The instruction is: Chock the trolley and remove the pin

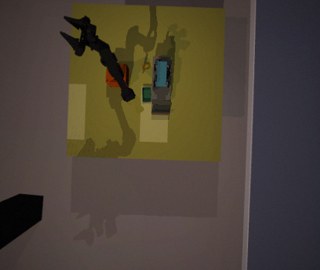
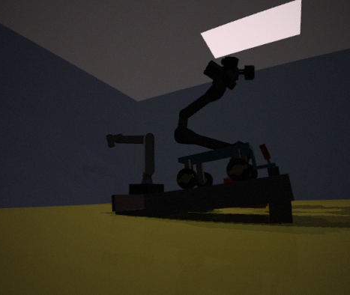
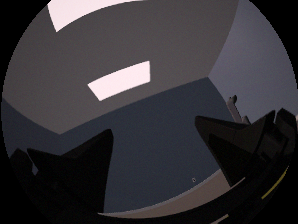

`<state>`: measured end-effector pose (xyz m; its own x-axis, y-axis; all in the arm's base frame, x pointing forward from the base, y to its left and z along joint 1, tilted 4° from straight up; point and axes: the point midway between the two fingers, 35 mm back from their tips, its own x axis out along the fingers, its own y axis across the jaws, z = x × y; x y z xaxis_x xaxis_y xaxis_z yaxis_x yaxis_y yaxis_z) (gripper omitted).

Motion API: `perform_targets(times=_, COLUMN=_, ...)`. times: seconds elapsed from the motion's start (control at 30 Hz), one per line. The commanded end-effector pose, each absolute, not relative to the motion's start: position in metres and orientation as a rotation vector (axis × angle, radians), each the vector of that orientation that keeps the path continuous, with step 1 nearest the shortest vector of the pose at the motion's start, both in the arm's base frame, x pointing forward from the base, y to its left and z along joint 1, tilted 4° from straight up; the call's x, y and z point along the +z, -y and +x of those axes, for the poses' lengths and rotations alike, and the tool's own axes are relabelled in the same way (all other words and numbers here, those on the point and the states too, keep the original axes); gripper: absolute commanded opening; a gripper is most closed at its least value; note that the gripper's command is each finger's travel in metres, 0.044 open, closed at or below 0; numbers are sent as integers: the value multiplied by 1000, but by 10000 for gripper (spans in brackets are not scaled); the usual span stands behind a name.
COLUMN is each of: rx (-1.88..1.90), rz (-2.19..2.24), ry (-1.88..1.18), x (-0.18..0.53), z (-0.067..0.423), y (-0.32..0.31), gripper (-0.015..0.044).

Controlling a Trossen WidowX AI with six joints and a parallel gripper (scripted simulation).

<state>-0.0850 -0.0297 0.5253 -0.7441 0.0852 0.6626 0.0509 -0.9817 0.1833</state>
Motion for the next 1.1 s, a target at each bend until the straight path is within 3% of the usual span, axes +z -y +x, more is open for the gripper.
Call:
perform_targets(times=0.0, rx=2894, rz=1111, ry=-294, x=525, z=-86, y=28, gripper=374)
perform_targets(times=0.23, rx=2624, rz=857, ry=-174, x=504, z=-110, y=-54, gripper=190)
perform_targets(times=0.6, rx=2183, rz=396, ry=-86, x=440, z=-92, y=-185, gripper=190)
perform_targets(times=1.07, rx=1707, rz=-267, ry=-115, x=318, z=9, y=-279, gripper=190)
